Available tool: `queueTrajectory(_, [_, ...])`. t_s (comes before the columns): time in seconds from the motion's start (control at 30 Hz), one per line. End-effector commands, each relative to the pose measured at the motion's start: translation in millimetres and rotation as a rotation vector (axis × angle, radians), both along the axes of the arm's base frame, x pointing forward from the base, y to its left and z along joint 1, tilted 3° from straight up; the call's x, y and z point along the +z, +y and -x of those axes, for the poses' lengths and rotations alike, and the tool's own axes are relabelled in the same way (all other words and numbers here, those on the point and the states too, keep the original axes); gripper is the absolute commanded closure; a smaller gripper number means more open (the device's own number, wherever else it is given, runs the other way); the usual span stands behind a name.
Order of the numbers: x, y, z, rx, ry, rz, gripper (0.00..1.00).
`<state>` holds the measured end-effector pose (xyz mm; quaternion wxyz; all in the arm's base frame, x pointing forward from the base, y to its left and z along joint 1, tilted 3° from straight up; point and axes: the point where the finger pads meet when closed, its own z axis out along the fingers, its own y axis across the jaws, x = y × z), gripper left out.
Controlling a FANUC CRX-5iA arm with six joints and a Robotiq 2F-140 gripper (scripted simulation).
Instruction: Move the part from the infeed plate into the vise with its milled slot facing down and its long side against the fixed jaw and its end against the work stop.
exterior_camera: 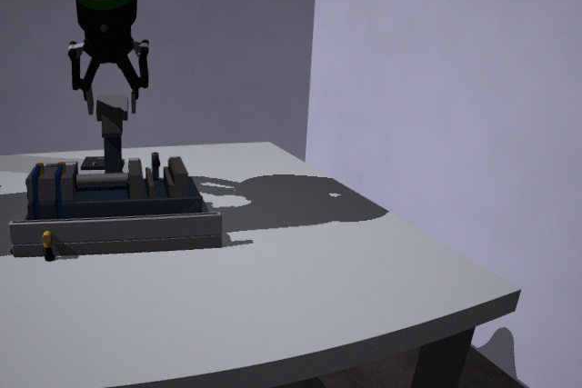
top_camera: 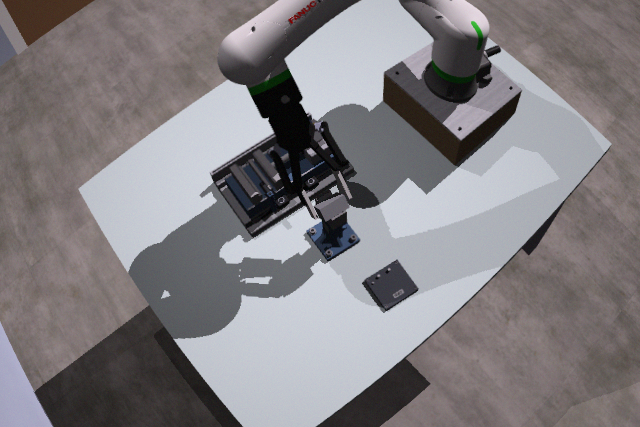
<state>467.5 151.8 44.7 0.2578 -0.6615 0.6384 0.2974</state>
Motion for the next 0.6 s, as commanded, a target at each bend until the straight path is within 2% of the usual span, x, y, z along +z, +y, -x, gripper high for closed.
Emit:
queueTrajectory(0.0, [0.1, 0.0, -0.2, 0.000, 0.000, 0.000, 0.49])
queueTrajectory(0.5, [0.1, 0.0, -0.2, 0.000, 0.000, 0.000, 0.49])
queueTrajectory(0.53, [0.1, 0.0, -0.2, 0.000, 0.000, 0.000, 1.00])
queueTrajectory(0.57, [0.1, 0.0, -0.2, 0.000, 0.000, 0.000, 1.00])
